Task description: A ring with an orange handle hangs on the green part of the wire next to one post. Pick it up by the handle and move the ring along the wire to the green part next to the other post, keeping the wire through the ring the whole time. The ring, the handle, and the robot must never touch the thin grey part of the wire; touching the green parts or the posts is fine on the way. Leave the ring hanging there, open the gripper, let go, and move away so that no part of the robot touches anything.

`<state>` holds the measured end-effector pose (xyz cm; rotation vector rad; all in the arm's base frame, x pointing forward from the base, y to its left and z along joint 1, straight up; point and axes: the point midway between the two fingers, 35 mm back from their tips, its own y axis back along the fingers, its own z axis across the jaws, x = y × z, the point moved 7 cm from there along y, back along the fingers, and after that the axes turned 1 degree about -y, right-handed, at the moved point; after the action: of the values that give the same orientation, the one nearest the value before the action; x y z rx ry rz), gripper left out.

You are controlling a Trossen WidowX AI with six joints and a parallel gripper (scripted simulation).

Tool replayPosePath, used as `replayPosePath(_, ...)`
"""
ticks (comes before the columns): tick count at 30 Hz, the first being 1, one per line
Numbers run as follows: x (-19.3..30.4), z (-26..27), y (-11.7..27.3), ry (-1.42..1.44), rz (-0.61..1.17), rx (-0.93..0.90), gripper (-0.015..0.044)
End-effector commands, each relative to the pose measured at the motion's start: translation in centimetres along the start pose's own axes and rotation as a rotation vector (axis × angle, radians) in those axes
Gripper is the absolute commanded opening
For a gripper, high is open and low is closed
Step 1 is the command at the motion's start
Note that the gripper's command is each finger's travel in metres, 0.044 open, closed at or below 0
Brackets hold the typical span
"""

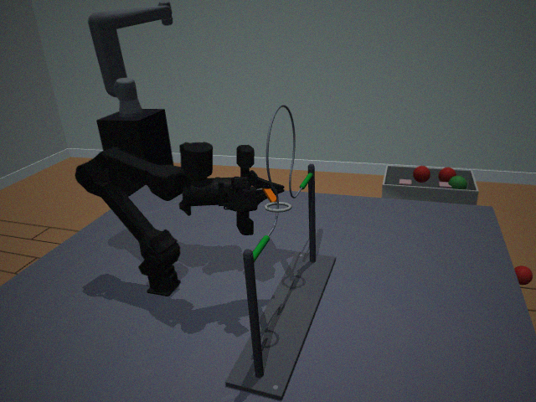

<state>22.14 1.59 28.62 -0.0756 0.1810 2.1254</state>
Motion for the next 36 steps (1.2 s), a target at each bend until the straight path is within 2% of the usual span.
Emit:
replayPosePath(1,0.0,1.3,0.1,-0.070,0.008,-0.051,-0.0150)
replayPosePath(28,-1.8,7.2,1.6,-0.518,0.027,-0.324,-0.0150)
replayPosePath(36,-2.6,9.2,1.3,-0.642,-0.042,-0.360,-0.0150)
